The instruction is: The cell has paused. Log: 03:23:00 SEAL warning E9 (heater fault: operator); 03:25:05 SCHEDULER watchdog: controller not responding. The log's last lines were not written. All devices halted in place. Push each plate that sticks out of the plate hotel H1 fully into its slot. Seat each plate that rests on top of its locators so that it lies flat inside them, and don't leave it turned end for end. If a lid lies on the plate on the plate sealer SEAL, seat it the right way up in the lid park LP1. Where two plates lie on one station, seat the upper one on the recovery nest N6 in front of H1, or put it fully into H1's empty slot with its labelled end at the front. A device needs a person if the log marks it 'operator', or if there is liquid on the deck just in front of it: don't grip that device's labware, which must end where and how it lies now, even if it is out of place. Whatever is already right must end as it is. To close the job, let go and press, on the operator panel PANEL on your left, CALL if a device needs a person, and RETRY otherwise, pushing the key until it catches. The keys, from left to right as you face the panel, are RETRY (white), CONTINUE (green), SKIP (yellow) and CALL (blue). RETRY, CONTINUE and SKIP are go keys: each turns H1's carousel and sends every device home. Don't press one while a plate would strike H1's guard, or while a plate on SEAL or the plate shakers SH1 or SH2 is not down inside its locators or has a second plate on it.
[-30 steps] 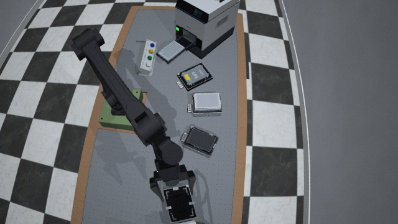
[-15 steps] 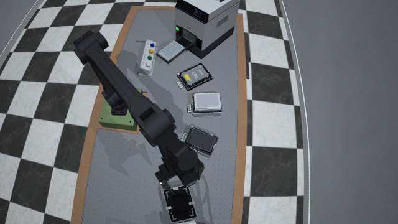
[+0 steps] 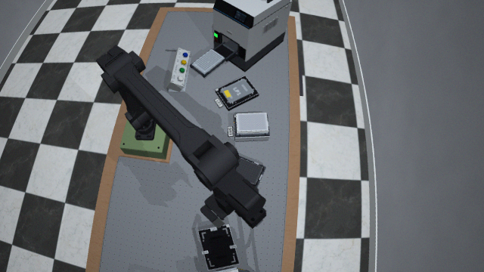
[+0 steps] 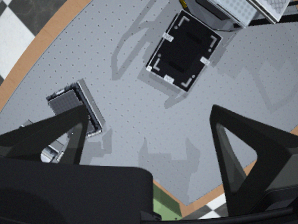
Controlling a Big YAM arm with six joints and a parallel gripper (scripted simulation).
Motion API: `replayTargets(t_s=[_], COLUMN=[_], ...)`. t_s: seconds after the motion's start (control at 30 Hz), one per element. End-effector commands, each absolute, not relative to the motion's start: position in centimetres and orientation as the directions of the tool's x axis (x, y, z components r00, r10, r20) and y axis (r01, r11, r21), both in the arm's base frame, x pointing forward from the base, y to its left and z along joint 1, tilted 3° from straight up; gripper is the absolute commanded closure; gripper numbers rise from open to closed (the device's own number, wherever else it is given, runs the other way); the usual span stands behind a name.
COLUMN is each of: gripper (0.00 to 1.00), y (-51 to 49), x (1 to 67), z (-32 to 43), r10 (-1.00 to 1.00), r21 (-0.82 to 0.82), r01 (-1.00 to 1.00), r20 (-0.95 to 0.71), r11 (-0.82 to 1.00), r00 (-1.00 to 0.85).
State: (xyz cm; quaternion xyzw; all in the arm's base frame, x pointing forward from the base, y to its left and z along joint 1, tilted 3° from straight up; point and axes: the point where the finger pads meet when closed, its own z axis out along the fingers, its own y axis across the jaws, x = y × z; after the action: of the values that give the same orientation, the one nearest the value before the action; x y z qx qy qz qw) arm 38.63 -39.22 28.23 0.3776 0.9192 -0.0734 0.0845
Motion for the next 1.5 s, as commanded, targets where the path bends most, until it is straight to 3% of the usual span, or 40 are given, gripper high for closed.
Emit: replayTargets(t_s=[0.0, 0.23, 0.63, 0.77, 1.1, 1.47], gripper=[0.00, 0.00, 0.00, 0.00, 0.00, 0.00], y=[-38.5, -37.2, -33.8, -32.1, -29.8, -26.5], x=[40.3, 41.3, 42.4, 42.3, 43.9, 43.7], z=[29.9, 29.7, 31.6, 28.4, 28.9, 29.4], r10=[0.620, 0.563, 0.578, 0.578, 0.579, 0.291], r21=[-0.063, -0.019, -0.018, -0.014, -0.013, -0.004], r01=[0.631, 0.563, 0.579, 0.578, 0.579, 0.291], r20=[-0.133, -0.005, -0.039, 0.039, 0.025, 0.021], r11=[0.773, 0.826, 0.815, 0.816, 0.816, 0.957], r00=[-0.773, -0.827, -0.815, -0.815, -0.815, -0.957])
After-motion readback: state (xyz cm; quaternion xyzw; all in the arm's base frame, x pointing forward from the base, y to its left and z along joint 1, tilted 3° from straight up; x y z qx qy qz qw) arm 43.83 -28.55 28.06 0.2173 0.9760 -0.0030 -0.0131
